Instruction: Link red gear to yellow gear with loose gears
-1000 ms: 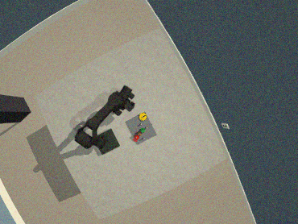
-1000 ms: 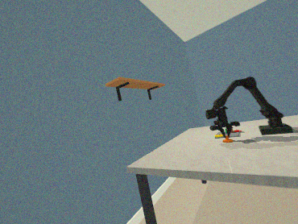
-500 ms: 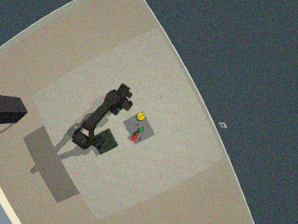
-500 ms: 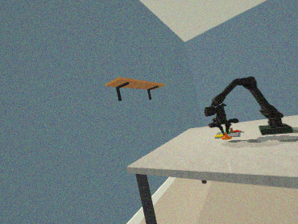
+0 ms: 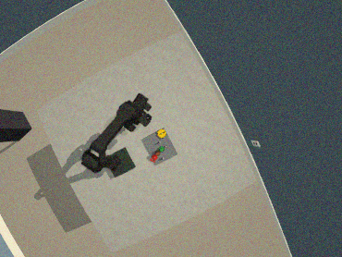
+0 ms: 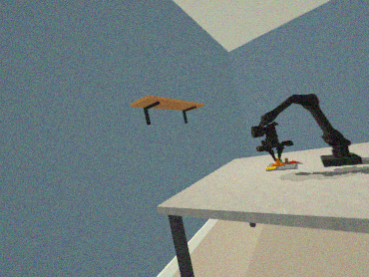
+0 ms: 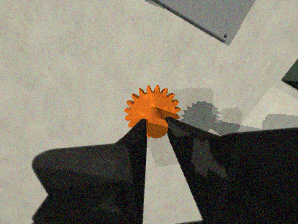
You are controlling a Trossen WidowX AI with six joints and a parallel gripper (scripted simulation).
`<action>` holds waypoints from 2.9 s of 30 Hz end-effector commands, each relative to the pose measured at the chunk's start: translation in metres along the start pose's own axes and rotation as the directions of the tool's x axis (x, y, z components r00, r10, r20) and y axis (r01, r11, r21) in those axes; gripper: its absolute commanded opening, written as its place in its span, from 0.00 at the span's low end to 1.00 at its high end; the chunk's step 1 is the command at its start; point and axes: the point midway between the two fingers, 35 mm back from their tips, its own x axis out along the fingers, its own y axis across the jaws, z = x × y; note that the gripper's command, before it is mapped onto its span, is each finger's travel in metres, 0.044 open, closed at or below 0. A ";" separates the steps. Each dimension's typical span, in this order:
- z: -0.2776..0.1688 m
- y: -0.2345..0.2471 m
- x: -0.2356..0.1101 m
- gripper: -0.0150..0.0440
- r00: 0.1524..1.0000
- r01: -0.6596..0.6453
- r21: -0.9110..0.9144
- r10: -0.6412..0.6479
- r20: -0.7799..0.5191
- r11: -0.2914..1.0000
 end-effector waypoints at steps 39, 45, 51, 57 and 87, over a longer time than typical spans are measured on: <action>0.014 -0.008 -0.080 0.25 1.000 -0.004 0.002 0.004 -0.004 1.000; 0.029 -0.007 -0.074 0.25 1.000 -0.004 0.002 0.004 -0.003 1.000; 0.045 -0.008 -0.067 0.25 1.000 -0.004 0.002 0.004 -0.002 1.000; 0.060 -0.009 -0.060 0.25 1.000 -0.004 0.002 0.004 0.000 1.000; 0.134 -0.027 -0.028 0.25 1.000 -0.003 0.002 0.003 0.006 1.000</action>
